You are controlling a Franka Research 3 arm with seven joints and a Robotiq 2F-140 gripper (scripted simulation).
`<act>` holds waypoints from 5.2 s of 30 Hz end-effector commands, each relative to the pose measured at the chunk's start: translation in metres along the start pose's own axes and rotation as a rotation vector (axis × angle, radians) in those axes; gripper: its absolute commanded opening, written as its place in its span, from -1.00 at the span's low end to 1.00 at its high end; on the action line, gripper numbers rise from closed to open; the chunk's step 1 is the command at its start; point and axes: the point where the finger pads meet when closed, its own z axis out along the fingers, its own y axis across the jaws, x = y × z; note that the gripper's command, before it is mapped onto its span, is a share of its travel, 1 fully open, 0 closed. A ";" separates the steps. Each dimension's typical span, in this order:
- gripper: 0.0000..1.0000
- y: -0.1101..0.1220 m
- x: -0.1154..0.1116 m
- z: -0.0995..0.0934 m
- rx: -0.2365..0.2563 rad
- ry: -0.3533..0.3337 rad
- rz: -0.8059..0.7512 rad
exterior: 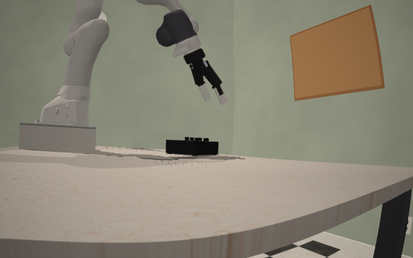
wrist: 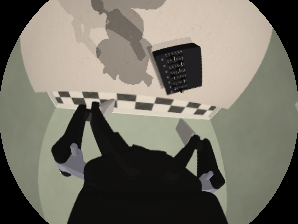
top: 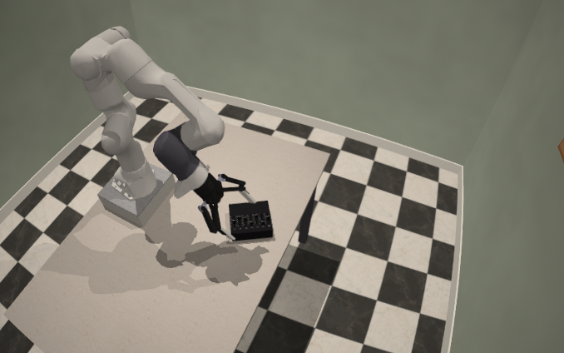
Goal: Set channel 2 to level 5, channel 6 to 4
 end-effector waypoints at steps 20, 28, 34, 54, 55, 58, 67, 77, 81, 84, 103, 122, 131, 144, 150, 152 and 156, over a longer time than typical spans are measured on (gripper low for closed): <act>1.00 -0.009 -0.003 -0.002 0.290 -0.030 0.836; 1.00 -0.009 -0.003 -0.002 0.364 -0.009 1.051; 1.00 -0.009 -0.003 -0.002 0.414 0.049 1.152; 1.00 -0.009 -0.003 -0.002 0.418 0.058 1.158; 1.00 -0.009 -0.003 -0.002 0.418 0.058 1.158; 1.00 -0.009 -0.003 -0.002 0.418 0.058 1.158; 1.00 -0.009 -0.003 -0.002 0.418 0.058 1.158; 1.00 -0.008 -0.003 -0.002 0.415 0.066 1.131; 1.00 -0.003 -0.004 -0.003 0.402 0.096 1.019; 1.00 0.004 -0.005 -0.003 0.381 0.137 0.857; 1.00 0.073 0.013 0.000 0.277 0.230 0.181; 1.00 0.107 0.054 0.007 0.160 0.285 -0.496; 1.00 0.109 0.058 0.007 0.114 0.287 -0.789; 1.00 0.109 0.058 0.007 0.052 0.279 -1.195; 1.00 0.104 0.075 0.016 0.012 0.288 -1.381; 1.00 0.100 0.093 0.024 -0.015 0.310 -1.443; 1.00 0.091 0.124 0.034 -0.098 0.378 -1.553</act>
